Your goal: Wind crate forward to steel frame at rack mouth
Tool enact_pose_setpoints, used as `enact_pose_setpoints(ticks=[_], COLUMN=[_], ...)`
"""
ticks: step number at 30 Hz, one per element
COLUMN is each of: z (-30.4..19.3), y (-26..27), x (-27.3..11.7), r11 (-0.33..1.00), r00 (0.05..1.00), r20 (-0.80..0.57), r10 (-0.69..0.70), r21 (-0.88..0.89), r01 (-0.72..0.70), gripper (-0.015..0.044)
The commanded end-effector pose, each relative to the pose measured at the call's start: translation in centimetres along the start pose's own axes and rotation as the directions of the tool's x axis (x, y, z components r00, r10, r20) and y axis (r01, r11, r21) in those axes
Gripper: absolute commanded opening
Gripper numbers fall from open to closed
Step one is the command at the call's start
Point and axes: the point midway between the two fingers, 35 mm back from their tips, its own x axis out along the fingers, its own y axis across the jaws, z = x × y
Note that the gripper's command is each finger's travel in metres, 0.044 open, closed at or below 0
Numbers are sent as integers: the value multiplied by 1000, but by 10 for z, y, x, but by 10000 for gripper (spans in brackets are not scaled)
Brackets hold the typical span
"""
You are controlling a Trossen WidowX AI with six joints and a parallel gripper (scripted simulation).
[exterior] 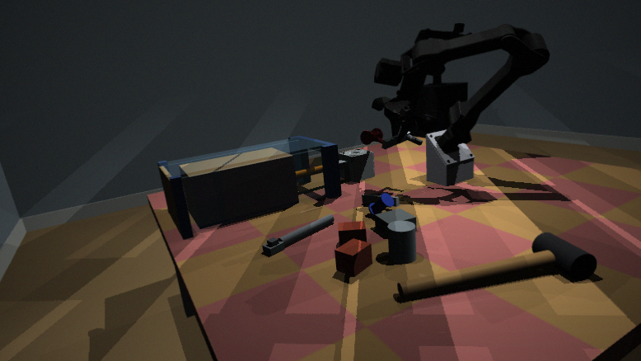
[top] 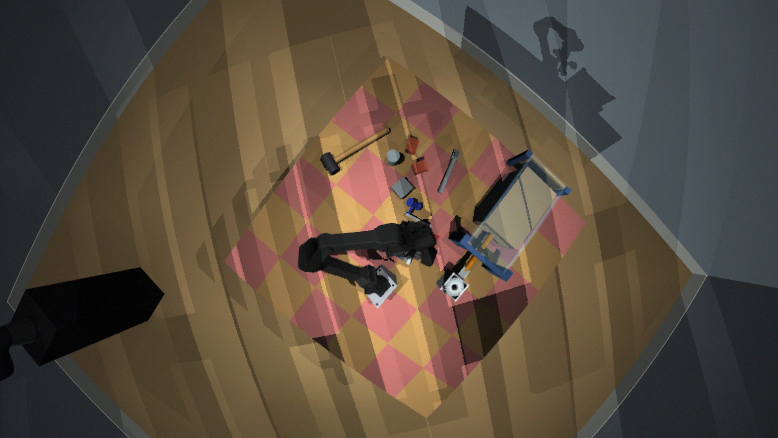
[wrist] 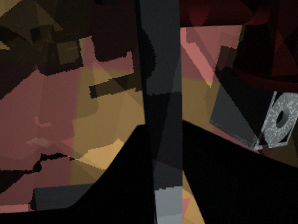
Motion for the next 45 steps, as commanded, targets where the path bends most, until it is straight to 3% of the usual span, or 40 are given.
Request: enact_pose_setpoints(ticks=[1, 23, 45], z=[1, 1, 1], y=[-1, 0, 1], x=[-2, -2, -2], r11=[998, 910, 700], r00=[998, 910, 700], r20=[2, -7, -11], r10=[-68, -414, -714], r21=[2, 1, -1], r01=[68, 414, 714], gripper=[0, 0, 0])
